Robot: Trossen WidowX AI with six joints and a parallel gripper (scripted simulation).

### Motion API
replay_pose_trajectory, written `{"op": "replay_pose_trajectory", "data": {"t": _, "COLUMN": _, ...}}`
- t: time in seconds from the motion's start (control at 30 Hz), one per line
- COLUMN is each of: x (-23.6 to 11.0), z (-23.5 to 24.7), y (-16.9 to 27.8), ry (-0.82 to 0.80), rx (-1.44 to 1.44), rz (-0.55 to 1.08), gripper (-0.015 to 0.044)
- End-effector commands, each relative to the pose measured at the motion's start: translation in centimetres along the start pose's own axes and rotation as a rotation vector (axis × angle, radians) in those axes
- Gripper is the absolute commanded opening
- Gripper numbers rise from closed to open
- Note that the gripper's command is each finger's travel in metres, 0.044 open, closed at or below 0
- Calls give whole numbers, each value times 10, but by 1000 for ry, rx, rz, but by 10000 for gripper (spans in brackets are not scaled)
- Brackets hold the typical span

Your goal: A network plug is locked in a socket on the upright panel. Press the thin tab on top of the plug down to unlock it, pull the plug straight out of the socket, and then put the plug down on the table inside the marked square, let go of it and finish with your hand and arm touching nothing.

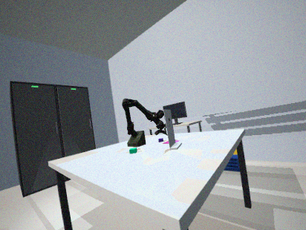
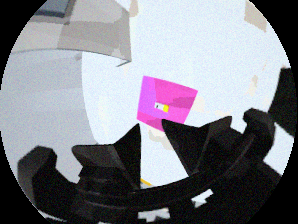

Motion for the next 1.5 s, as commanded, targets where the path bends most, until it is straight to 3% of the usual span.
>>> {"op": "replay_pose_trajectory", "data": {"t": 0.0, "x": -5, "z": 4, "y": -1, "ry": 0, "rx": 6, "rz": -3, "gripper": 156}}
{"op": "replay_pose_trajectory", "data": {"t": 1.07, "x": -46, "z": 26, "y": 1, "ry": -4, "rx": -3, "rz": 1, "gripper": 156}}
{"op": "replay_pose_trajectory", "data": {"t": 1.47, "x": -76, "z": 53, "y": 4, "ry": -17, "rx": -15, "rz": 11, "gripper": 156}}
Point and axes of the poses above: the point midway between the two fingers, 35 mm back from their tips, its own x axis out along the fingers, its own z axis across the jaws, y = z × x, the point moved 7 cm from there along -x, back along the fingers, and after that the axes turned 1 degree about x, right-handed, at the moved point
